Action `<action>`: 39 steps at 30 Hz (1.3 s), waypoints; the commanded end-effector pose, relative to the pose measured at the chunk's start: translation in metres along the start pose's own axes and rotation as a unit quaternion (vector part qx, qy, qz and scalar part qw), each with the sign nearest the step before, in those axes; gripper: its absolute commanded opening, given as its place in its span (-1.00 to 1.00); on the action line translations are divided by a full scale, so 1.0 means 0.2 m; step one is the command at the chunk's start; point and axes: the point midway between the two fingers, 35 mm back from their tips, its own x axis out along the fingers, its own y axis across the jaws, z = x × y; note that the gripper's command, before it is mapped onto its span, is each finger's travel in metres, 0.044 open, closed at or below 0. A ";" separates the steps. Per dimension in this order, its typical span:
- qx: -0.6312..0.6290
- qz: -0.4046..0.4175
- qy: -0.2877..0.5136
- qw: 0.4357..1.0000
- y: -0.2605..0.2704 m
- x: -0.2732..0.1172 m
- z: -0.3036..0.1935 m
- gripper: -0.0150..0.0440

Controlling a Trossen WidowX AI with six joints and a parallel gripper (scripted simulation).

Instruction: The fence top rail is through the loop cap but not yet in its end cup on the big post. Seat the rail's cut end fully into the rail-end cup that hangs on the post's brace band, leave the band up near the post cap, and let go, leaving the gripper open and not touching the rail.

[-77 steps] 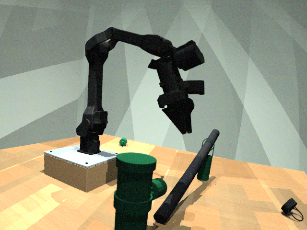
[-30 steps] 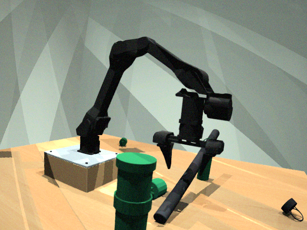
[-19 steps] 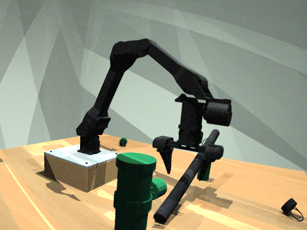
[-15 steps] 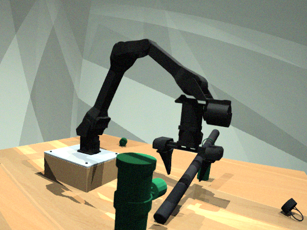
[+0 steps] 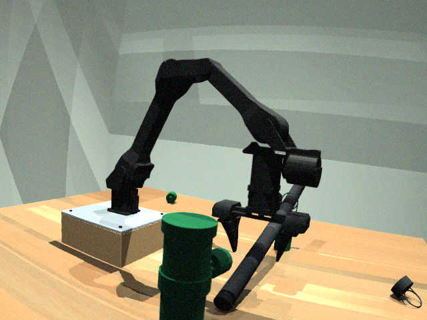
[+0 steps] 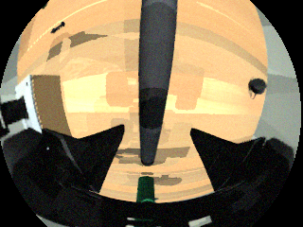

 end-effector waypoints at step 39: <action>-0.002 0.009 0.001 1.000 0.03 0.22 0.00 0.11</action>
